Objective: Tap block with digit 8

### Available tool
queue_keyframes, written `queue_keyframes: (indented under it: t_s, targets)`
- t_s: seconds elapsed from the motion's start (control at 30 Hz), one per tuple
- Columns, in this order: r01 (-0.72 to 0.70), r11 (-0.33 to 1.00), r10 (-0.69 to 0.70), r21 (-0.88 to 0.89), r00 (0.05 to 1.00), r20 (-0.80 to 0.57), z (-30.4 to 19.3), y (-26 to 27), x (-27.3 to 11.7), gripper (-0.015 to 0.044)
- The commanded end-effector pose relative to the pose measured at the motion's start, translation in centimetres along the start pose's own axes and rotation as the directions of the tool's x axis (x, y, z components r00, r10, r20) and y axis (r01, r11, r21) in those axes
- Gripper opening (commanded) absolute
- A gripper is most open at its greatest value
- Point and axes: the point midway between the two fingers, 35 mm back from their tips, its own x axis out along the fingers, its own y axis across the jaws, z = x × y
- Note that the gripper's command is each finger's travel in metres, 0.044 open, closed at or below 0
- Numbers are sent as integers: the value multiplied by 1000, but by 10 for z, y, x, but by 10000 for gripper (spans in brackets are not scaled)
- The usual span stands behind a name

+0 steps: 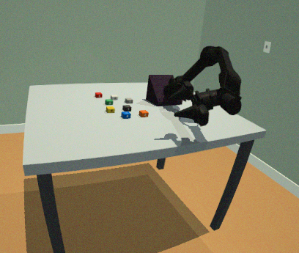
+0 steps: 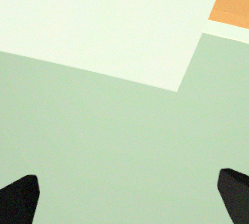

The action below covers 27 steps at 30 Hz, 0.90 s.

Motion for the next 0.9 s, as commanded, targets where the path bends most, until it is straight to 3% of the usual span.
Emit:
queue_keyframes:
  t_s: [0.0, 0.23, 0.43, 0.67, 0.87]
  targets:
    - [-7, 1000, 7, 4, 1000, -1, -1, 2, 2, 400]
    - [-271, 952, 259, 142, 961, 96, 4, 59, 87, 400]
    - [-531, 796, 466, 291, 844, 264, 14, 128, 153, 400]
    - [-776, 447, 595, 446, 630, 500, 26, 225, 202, 400]
    - [-864, 30, 559, 502, 431, 709, 38, 308, 219, 400]
